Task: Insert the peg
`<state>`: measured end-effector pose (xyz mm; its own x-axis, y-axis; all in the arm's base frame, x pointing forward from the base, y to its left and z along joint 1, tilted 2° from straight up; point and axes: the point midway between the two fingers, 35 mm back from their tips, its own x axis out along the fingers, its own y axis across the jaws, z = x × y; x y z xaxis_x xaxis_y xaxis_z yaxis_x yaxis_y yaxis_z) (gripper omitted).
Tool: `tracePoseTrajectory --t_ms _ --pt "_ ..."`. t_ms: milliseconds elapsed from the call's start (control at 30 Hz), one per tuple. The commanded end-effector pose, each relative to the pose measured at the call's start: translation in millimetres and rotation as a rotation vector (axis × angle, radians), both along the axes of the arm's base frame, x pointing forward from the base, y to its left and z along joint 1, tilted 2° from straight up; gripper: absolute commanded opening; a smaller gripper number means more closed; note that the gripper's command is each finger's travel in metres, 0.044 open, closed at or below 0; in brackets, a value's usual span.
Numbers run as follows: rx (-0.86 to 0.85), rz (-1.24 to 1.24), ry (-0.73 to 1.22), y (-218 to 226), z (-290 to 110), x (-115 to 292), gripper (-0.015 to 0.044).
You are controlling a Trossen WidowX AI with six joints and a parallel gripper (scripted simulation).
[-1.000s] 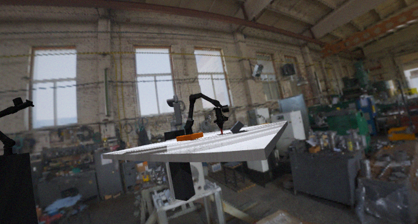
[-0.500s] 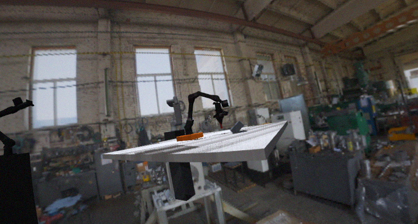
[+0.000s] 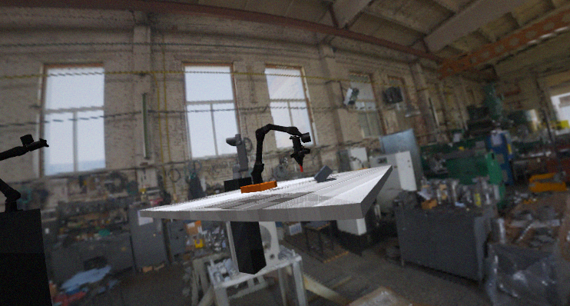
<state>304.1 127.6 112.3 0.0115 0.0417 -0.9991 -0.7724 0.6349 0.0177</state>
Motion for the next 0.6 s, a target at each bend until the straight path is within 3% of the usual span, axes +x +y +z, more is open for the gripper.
tracePoseTrajectory --t_ms 0,567 --pt "0.022 -0.028 -0.021 -4 3 3 0.0000" --pt "0.103 -0.118 -0.096 -20 5 19 0.0000"
